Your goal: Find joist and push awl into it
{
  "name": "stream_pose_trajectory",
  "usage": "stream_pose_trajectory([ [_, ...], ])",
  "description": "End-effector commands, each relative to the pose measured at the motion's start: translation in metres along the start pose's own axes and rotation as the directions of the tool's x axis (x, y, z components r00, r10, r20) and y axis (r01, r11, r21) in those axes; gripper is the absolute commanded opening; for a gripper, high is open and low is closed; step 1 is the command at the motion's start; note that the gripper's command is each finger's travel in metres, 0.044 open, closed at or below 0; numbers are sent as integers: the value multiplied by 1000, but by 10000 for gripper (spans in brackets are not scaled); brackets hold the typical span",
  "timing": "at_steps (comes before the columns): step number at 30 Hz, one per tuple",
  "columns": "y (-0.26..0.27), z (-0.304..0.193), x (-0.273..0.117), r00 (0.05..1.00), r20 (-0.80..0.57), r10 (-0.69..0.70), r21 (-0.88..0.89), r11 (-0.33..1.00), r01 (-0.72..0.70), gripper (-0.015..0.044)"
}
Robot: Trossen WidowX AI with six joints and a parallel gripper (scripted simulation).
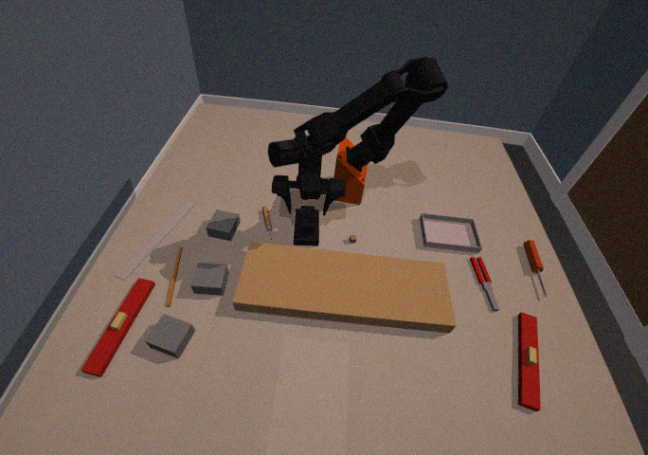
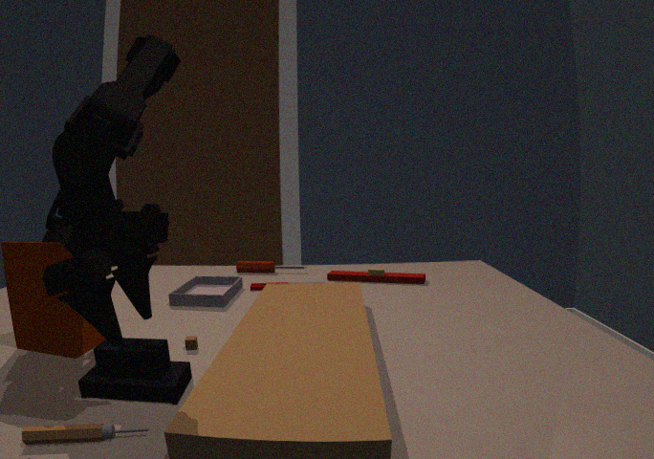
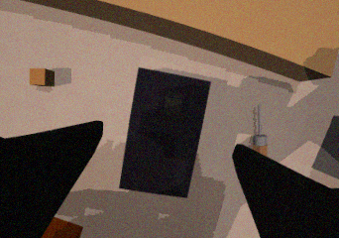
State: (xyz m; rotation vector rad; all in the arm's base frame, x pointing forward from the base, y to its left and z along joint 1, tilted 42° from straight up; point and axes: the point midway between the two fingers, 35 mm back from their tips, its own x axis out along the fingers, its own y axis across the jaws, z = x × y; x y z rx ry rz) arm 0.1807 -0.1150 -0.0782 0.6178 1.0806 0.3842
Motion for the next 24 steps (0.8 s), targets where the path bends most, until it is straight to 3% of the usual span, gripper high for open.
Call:
stream_pose_trajectory([
  [1,1,0,2,1000,5,3,8,1000,-3,440],
  [24,1,-9,38,1000,5,3,8,1000,-3,440],
])
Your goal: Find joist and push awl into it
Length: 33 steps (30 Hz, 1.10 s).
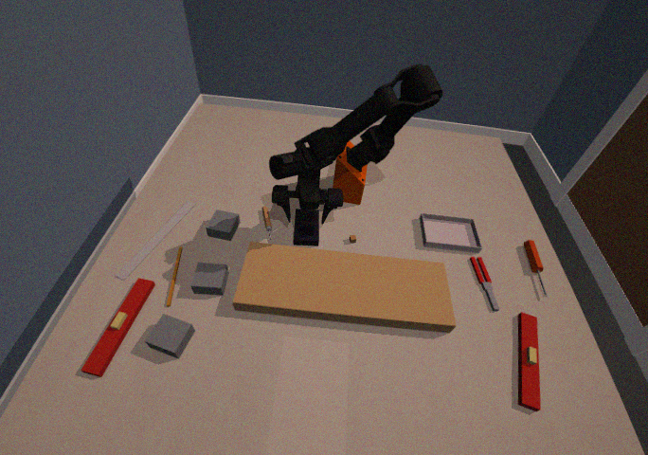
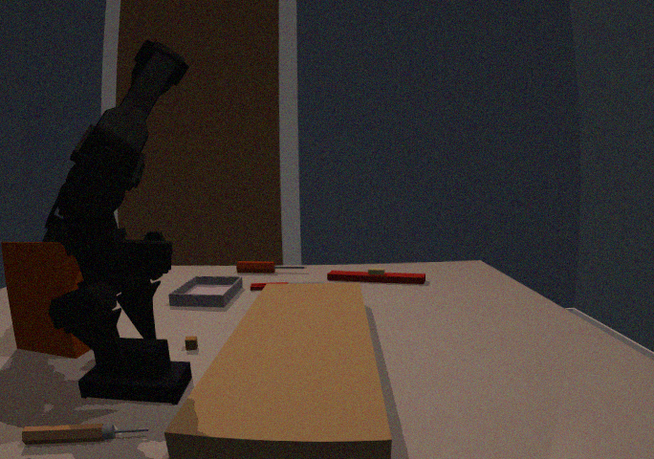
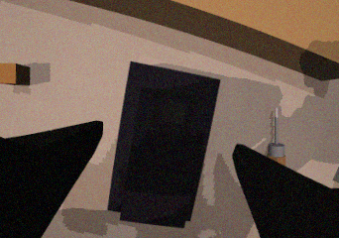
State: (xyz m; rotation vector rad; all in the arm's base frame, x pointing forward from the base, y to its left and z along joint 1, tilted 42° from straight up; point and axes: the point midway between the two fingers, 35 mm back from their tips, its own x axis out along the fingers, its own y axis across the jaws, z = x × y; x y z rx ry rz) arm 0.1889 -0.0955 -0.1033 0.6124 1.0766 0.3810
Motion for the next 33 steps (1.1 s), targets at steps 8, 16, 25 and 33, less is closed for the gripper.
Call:
stream_pose_trajectory([
  [8,3,-7,16,1000,1,9,12,1000,-9,440],
  [16,3,-7,16,1000,1,9,12,1000,-10,315],
  [25,3,-7,16,1000,1,9,12,1000,-10,255],
  [33,3,-7,16,1000,1,9,12,1000,-10,202],
])
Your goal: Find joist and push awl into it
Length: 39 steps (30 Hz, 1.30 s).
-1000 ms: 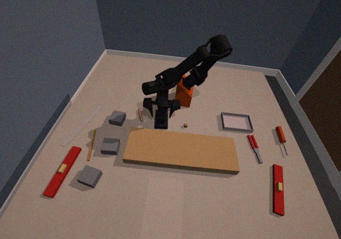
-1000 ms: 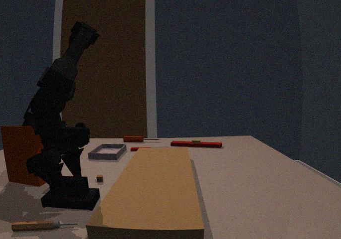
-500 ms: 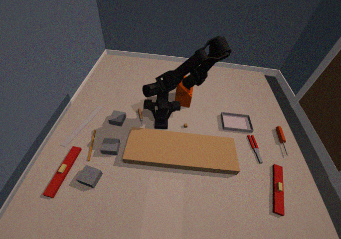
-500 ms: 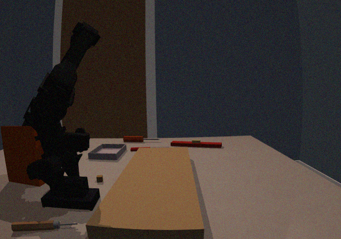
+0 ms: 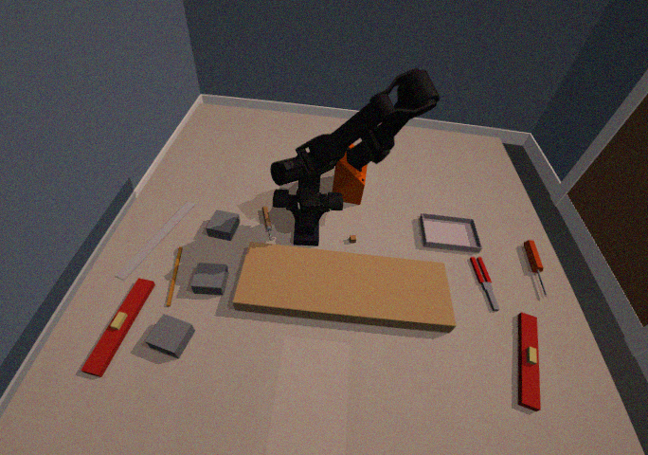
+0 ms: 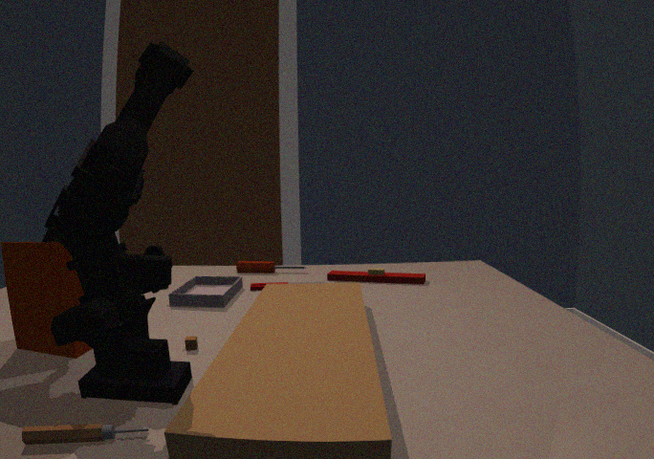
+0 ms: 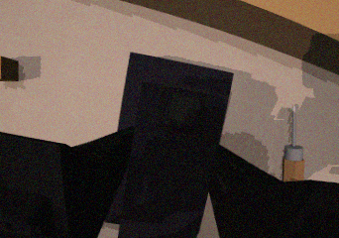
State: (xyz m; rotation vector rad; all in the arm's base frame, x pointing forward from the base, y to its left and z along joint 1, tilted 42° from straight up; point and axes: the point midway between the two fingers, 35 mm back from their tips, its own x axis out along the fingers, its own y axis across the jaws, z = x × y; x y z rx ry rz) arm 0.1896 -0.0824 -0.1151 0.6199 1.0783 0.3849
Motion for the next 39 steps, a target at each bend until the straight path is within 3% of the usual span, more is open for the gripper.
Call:
stream_pose_trajectory([
  [1,0,0,0,1000,4,3,7,1000,-3,195],
  [6,0,0,0,1000,4,3,7,1000,-3,162],
  [12,-3,7,-16,1000,3,-1,7,1000,1,4],
  [26,-2,27,-94,1000,1,-2,7,1000,2,0],
  [39,-18,50,-101,1000,1,-8,16,1000,8,0],
])
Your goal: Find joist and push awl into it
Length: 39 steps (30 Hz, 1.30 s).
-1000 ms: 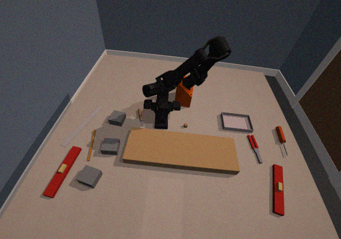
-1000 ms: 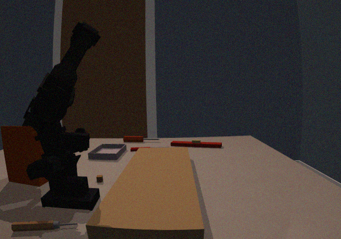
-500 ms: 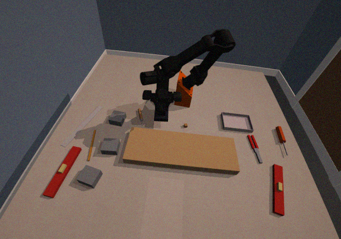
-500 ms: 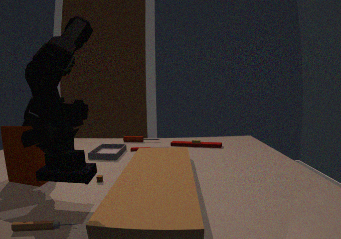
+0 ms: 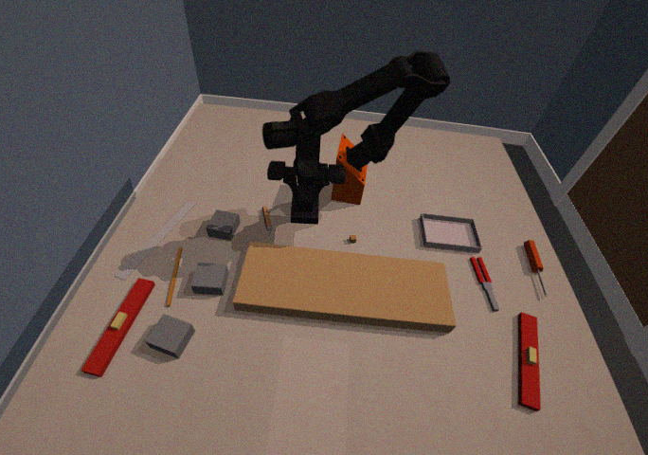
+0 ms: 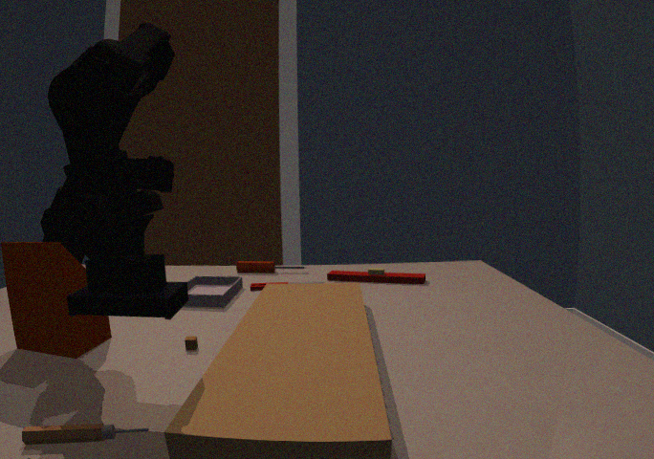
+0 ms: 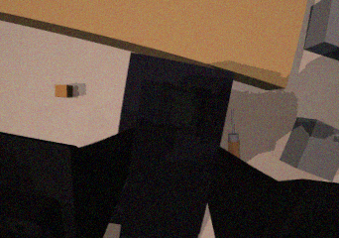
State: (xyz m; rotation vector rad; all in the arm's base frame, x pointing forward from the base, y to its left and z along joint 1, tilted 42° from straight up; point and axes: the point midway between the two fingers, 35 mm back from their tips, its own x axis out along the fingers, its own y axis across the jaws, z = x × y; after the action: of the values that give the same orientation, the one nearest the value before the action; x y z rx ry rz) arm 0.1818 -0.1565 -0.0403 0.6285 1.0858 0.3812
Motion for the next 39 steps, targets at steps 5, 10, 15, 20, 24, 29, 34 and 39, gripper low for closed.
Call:
stream_pose_trajectory([
  [5,-21,30,-3,1000,6,-13,13,1000,13,0],
  [10,-33,48,-2,1000,6,-17,20,1000,17,0],
  [15,-44,66,0,1000,7,-20,27,999,20,0],
  [20,-53,84,2,1000,8,-23,34,999,22,0],
  [24,-60,98,5,1000,9,-24,39,999,24,0],
  [29,-68,116,10,1000,10,-25,45,999,25,0],
  [34,-75,133,15,1000,12,-26,52,998,25,0],
  [39,-81,150,22,1000,14,-25,58,998,24,0],
])
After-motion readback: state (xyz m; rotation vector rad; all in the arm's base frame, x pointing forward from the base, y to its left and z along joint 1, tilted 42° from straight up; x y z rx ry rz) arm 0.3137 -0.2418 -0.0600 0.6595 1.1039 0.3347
